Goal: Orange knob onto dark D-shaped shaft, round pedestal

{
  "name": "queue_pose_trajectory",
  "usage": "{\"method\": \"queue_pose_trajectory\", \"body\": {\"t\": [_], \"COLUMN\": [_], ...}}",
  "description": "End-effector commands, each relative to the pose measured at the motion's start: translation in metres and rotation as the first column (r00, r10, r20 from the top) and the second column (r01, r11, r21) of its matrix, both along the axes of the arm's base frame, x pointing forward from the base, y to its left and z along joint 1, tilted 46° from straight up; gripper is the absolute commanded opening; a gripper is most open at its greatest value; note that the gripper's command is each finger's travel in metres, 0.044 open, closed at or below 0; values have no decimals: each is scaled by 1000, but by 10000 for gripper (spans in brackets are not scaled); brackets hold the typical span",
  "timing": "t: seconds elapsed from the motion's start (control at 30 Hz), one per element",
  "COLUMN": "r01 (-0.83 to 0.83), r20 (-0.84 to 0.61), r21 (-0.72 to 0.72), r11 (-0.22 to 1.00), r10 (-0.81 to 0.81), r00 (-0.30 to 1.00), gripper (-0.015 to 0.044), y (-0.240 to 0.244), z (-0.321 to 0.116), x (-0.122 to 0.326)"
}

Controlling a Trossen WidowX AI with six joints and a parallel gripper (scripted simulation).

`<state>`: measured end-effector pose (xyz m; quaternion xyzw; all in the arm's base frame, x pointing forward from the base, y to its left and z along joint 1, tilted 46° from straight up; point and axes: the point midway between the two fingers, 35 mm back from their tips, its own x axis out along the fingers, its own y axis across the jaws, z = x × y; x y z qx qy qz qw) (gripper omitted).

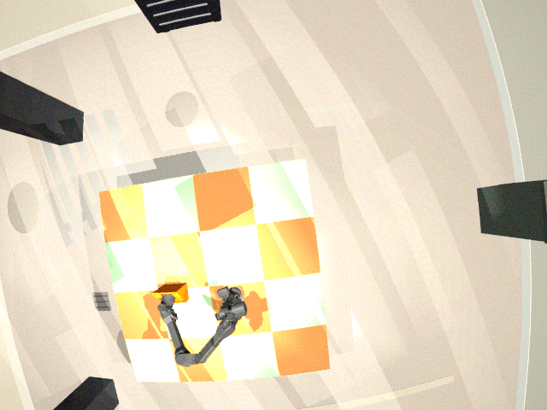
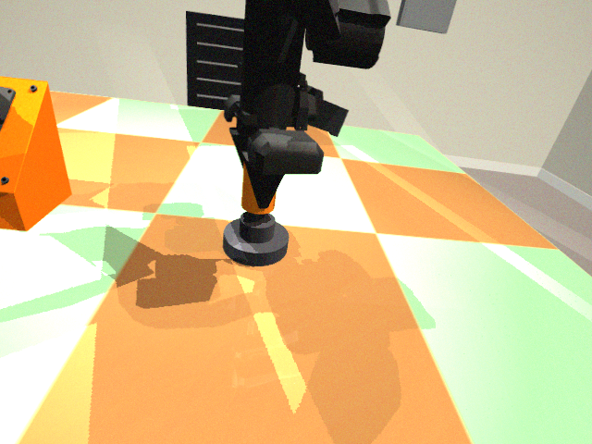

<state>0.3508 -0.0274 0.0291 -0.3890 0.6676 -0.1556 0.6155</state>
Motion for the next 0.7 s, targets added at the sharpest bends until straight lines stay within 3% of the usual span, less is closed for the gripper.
{"method": "queue_pose_trajectory", "body": {"t": [0.0, 0.17, 0.37, 0.67], "r01": [-4, -22, -151, -151], "r20": [0, -18, -149, -149], "r21": [-1, -3, -3, -3], "r11": [1000, 1000, 989, 989], "r10": [4, 22, 149, 149], "r00": [1000, 1000, 978, 978], "gripper": [0, 0, 0, 0], "y": [2, 3, 4, 1], "z": [2, 4, 6, 4], "x": [2, 3, 4, 8]}}
